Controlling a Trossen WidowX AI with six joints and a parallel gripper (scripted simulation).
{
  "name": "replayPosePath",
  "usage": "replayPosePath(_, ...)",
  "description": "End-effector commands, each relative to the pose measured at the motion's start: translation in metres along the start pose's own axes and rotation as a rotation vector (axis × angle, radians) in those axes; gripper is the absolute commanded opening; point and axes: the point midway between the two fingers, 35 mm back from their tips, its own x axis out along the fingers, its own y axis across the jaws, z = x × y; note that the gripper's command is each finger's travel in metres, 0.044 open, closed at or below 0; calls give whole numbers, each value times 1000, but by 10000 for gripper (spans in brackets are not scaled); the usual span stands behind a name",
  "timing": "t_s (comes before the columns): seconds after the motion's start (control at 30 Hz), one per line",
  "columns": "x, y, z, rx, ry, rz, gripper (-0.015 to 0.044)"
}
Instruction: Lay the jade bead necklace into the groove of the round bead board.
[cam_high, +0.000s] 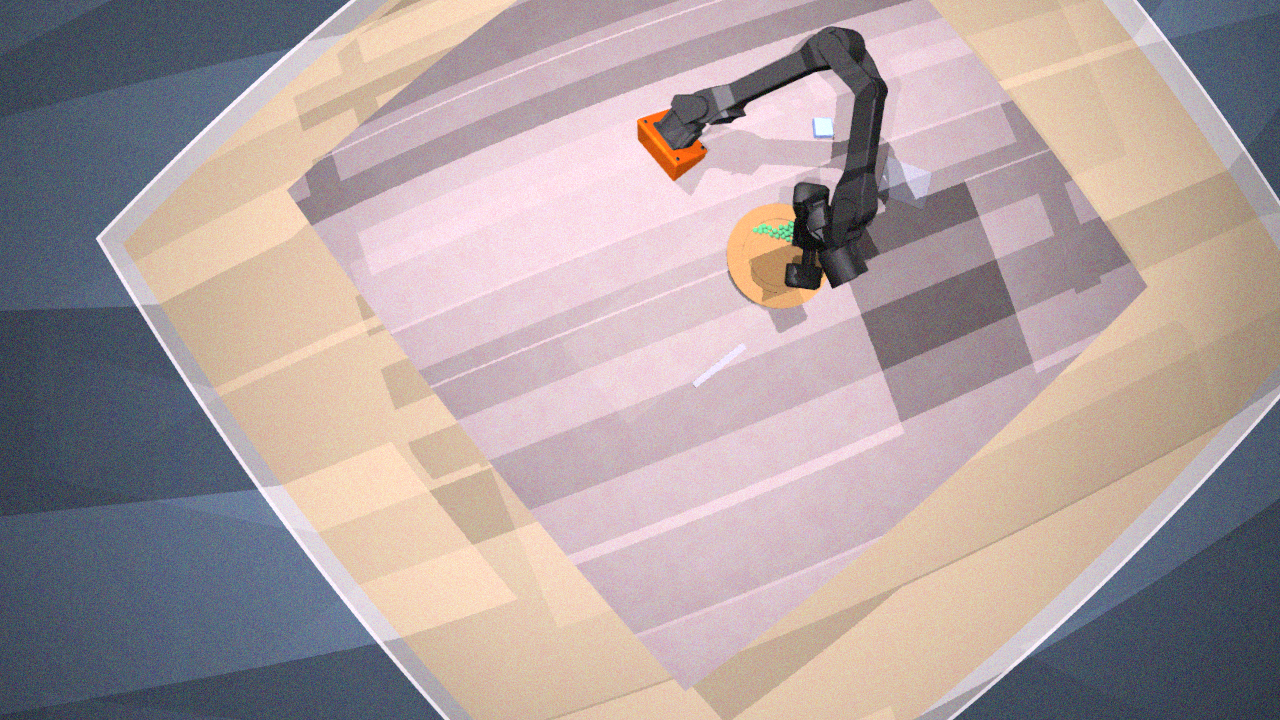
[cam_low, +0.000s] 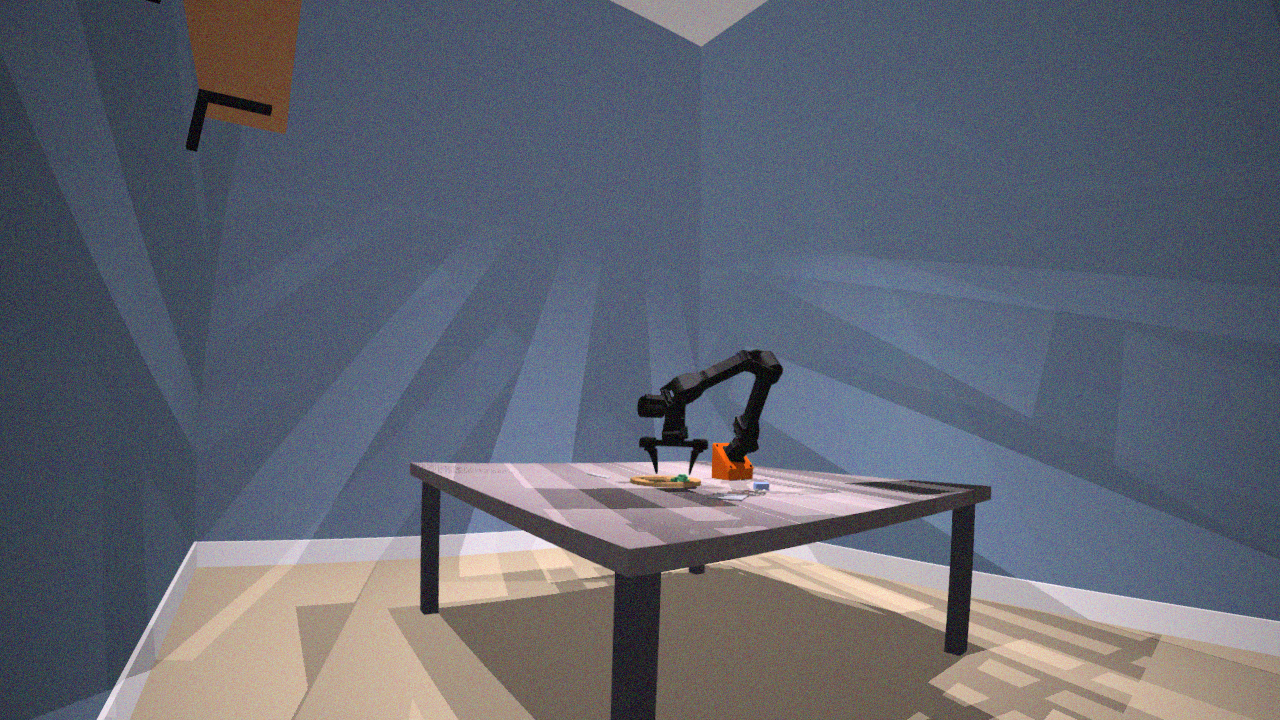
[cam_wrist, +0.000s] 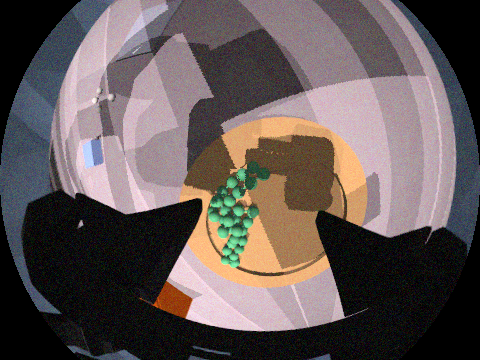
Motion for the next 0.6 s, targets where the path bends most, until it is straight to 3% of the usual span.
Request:
replayPosePath(0.0, 0, 0, 0, -5, -2, 2, 440)
replayPosePath(0.47, 0, 0, 0, -5, -2, 2, 440)
replayPosePath(0.57, -6, 2, -4, -106, -1, 1, 380)
